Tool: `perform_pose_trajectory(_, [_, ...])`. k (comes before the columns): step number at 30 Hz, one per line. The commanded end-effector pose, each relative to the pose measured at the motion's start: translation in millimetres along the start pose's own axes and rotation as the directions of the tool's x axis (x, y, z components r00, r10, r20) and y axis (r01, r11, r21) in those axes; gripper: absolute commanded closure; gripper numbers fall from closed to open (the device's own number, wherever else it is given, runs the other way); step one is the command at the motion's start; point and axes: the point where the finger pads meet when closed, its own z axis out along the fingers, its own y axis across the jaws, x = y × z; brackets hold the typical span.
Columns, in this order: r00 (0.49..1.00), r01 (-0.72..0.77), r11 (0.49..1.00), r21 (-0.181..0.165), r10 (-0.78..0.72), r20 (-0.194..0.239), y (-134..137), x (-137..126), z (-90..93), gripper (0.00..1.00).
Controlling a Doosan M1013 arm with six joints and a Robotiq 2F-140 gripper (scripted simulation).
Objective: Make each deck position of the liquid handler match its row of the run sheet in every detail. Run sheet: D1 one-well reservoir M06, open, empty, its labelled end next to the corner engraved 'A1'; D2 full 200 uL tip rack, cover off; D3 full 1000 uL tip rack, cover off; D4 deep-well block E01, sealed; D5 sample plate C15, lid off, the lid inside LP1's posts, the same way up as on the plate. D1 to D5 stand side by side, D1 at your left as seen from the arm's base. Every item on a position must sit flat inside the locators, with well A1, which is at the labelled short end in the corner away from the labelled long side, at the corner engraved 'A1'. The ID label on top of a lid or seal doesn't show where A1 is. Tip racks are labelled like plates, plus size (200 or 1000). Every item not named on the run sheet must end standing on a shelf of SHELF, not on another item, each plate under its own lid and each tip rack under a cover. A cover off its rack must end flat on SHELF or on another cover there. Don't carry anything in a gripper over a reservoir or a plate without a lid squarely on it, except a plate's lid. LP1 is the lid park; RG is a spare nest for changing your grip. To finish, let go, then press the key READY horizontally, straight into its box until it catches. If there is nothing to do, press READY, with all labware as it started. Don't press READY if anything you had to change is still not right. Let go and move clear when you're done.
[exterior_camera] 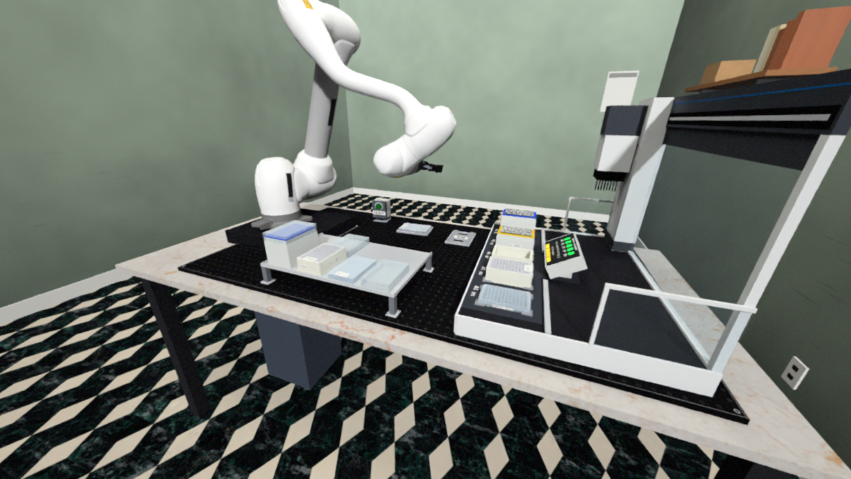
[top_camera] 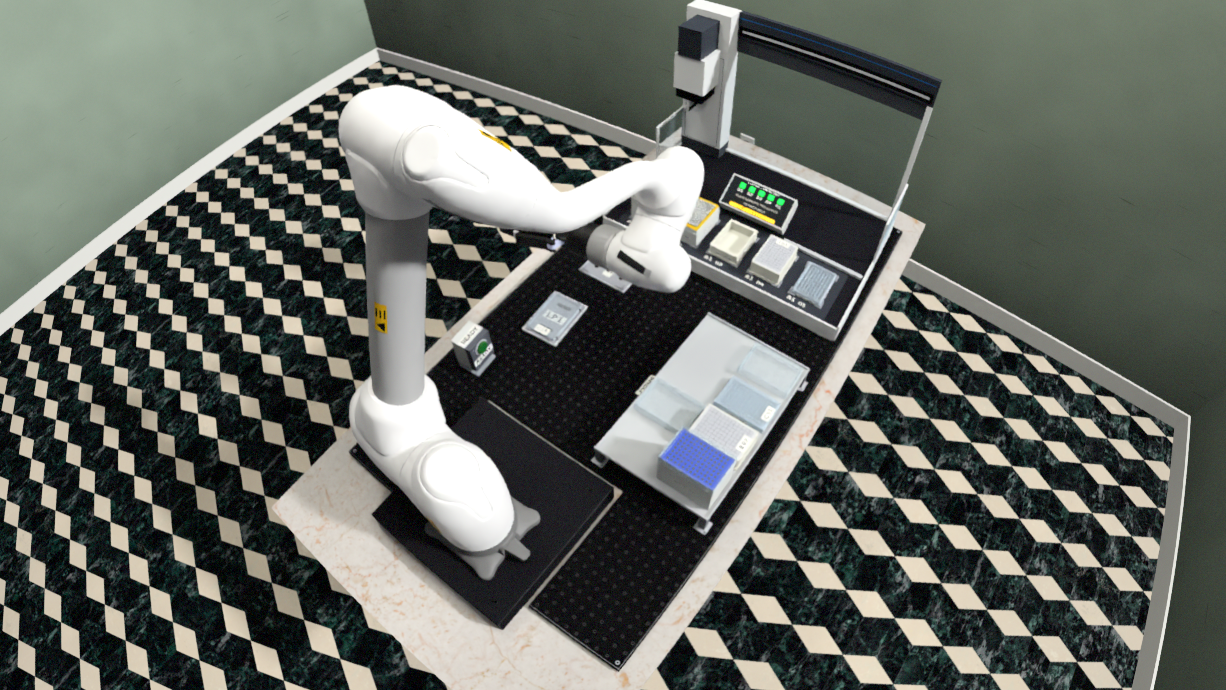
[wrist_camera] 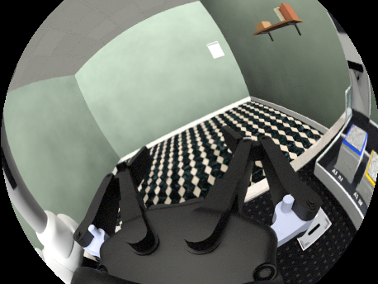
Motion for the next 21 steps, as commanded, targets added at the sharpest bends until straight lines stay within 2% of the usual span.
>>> perform_pose_trajectory(1, [0.998, -0.04, 0.998, -0.044, 0.042, 0.037, 11, 2, -13.8, 0.21])
perform_pose_trajectory(7, [0.989, -0.106, 0.987, -0.123, 0.118, 0.092, 29, 3, -37.5, 0.21])
perform_pose_trajectory(9, [0.989, -0.106, 0.987, -0.123, 0.118, 0.092, 29, 3, -37.5, 0.21])
perform_pose_trajectory(21, [0.944, -0.218, 0.933, -0.287, 0.276, 0.18, 66, 7, -84.9, 0.21])
